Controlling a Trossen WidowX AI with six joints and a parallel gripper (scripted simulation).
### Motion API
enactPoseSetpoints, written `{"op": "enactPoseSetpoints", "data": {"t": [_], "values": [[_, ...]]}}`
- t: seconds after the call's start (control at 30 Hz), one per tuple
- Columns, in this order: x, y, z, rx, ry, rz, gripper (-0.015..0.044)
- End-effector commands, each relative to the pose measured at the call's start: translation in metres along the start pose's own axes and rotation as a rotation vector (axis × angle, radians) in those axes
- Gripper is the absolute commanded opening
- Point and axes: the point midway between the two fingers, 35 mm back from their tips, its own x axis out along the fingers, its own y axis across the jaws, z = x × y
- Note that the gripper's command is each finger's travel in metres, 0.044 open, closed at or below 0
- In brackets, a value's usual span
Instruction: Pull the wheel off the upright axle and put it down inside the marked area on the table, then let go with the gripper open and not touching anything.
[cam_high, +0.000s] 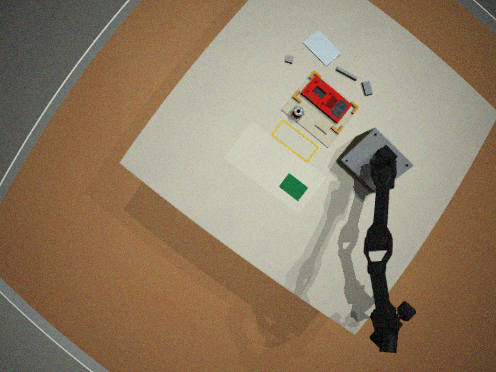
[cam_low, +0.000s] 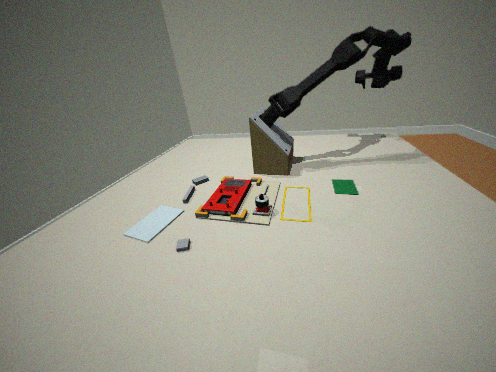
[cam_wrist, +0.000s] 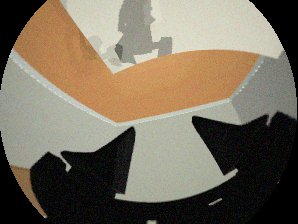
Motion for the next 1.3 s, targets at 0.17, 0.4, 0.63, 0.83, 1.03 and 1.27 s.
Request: {"op": "enactPoseSetpoints", "data": {"t": [0.17,0.4,0.63,0.83,1.03,1.27], "values": [[0.009,0.036,0.059,0.023,-0.092,0.046,0.03],[0.006,0.086,0.156,0.061,-0.236,0.111,0.03],[-0.016,0.124,0.254,0.104,-0.379,0.168,0.03],[-0.051,0.146,0.338,0.147,-0.502,0.213,0.03],[-0.097,0.156,0.415,0.182,-0.616,0.248,0.03],[-0.161,0.156,0.494,0.201,-0.731,0.275,0.03]]}}
